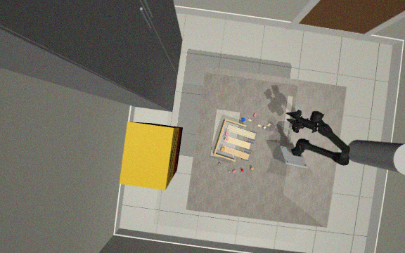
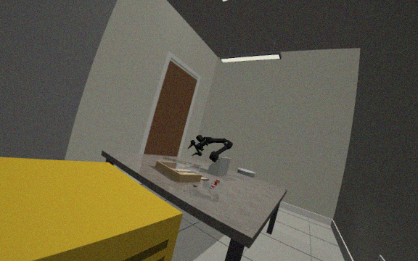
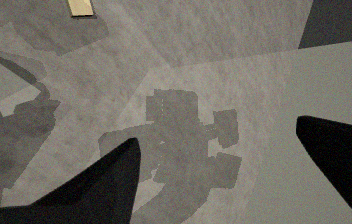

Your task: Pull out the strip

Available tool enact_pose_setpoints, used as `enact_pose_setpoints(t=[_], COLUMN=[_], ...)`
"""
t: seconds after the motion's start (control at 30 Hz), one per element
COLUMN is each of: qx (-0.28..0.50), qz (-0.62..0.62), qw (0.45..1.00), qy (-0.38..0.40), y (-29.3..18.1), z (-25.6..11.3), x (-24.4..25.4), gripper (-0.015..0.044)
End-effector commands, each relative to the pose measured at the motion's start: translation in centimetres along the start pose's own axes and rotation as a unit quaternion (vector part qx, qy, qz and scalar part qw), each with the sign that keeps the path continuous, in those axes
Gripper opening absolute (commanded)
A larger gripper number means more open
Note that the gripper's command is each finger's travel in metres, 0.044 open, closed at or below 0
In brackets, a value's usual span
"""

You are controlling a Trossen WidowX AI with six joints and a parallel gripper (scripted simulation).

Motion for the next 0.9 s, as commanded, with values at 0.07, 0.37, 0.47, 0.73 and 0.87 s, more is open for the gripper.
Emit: enact_pose_setpoints(t=[0.07,0.37,0.47,0.73,0.87], qx=[-0.017,-0.097,-0.120,-0.128,-0.139], qz=[0.041,0.248,0.299,0.426,0.489], qw=[0.999,0.961,0.941,0.888,0.854], qy=[0.008,0.076,0.103,0.119,0.113], y=[0.9,10.4,14.6,25.1,30.0], z=[1.2,6.2,6.4,4.5,1.7], x=[-0.4,-2.1,-2.1,-1.1,0.6], gripper=[0.0400,0.0400,0.0400,0.0400,0.0400])
Point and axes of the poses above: the point midway between the two fingers, 35 mm back from their tips, its own z axis out along the fingers, its own x axis across the jaws, y = z × x, the point moved 2 cm from there along -z, back along the fingers, and after that the axes turned 7 degrees about z, right-handed, at the moved point
